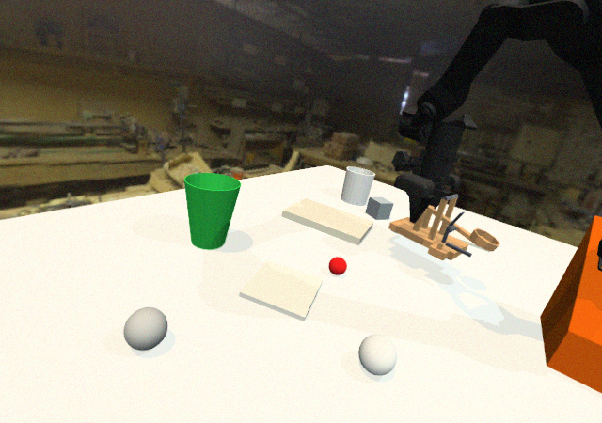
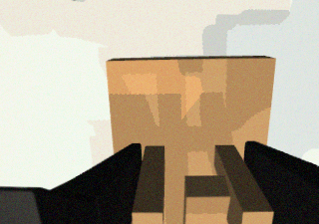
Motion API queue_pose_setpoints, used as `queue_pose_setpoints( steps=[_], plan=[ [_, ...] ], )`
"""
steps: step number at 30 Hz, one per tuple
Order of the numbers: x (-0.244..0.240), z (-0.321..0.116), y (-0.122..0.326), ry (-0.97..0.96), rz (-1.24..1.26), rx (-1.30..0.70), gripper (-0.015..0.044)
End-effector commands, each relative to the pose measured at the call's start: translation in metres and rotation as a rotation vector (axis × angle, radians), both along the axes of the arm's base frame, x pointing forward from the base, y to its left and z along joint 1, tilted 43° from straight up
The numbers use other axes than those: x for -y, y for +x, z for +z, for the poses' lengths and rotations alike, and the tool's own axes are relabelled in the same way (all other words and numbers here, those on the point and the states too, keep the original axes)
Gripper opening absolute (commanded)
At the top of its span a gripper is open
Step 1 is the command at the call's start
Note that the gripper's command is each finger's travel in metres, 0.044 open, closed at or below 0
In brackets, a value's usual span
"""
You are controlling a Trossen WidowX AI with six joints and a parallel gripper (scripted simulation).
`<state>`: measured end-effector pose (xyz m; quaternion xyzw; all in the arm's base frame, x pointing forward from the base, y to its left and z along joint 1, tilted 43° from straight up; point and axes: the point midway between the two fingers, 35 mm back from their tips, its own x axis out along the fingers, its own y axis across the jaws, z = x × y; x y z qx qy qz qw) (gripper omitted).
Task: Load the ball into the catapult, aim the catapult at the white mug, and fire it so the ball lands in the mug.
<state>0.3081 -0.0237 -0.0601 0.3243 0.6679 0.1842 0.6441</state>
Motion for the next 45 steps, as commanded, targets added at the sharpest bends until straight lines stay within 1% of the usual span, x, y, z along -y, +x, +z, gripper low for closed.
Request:
queue_pose_setpoints(
  steps=[1, 4, 7, 13, 43, 45],
  plan=[
    [0.03, -0.027, -0.001, 0.004, -0.097, -0.088, 0.0],
    [0.053, -0.052, -0.006, 0.015, -0.164, -0.151, 0.0],
    [0.06, -0.06, -0.008, 0.017, -0.18, -0.166, 0.0],
    [0.059, -0.062, -0.008, 0.017, -0.18, -0.166, 0.0],
    [0.027, -0.099, -0.005, 0.019, -0.178, -0.164, 0.0],
    [0.031, -0.095, -0.003, 0.013, -0.171, -0.155, 0.0]
  ],
)
